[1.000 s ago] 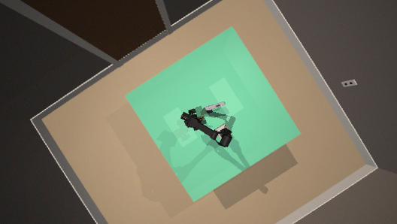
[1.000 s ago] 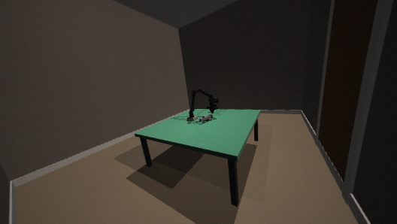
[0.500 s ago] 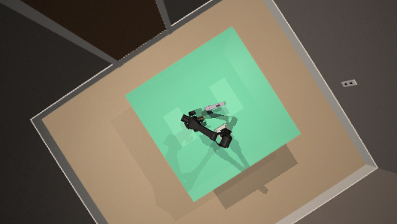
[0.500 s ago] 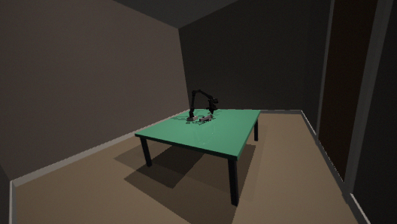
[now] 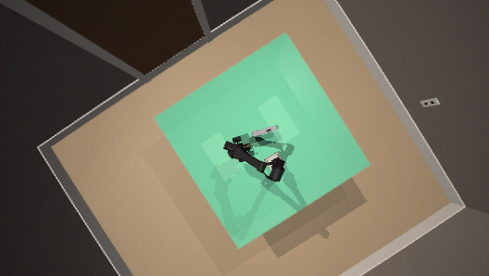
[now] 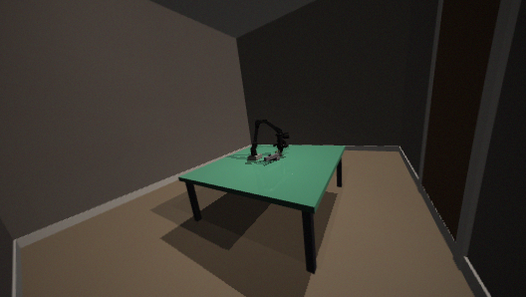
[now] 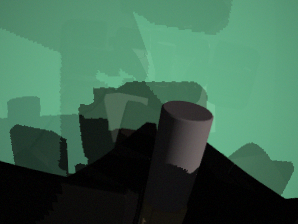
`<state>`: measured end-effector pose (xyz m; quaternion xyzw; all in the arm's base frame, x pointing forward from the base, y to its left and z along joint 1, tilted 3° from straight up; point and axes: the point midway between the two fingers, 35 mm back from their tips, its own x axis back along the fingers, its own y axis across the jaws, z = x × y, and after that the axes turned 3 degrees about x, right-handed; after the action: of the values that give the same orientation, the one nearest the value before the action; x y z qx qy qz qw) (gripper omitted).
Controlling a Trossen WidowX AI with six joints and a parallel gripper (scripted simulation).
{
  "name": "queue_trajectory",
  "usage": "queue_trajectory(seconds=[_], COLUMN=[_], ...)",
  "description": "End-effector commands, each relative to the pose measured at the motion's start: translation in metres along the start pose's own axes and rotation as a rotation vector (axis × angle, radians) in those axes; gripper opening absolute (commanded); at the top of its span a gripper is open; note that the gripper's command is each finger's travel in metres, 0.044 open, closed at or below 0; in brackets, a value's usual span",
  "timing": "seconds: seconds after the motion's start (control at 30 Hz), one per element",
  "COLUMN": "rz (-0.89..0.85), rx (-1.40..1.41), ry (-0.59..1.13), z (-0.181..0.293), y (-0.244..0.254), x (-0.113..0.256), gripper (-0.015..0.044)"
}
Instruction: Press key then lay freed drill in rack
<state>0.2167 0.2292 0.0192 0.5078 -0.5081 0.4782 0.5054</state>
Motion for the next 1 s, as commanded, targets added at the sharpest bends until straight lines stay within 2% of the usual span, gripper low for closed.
queue_trajectory(seconds=[0.0, 0.57, 0.97], rz=[-0.004, -0.004, -0.004], rx=[-0.005, -0.005, 0.000], ry=[-0.001, -0.001, -0.011], z=[0.000, -0.001, -0.003], y=[0.001, 0.002, 0.002], x=[-0.005, -0.025, -0.019], gripper=[0.0000, 0.0000, 0.0315])
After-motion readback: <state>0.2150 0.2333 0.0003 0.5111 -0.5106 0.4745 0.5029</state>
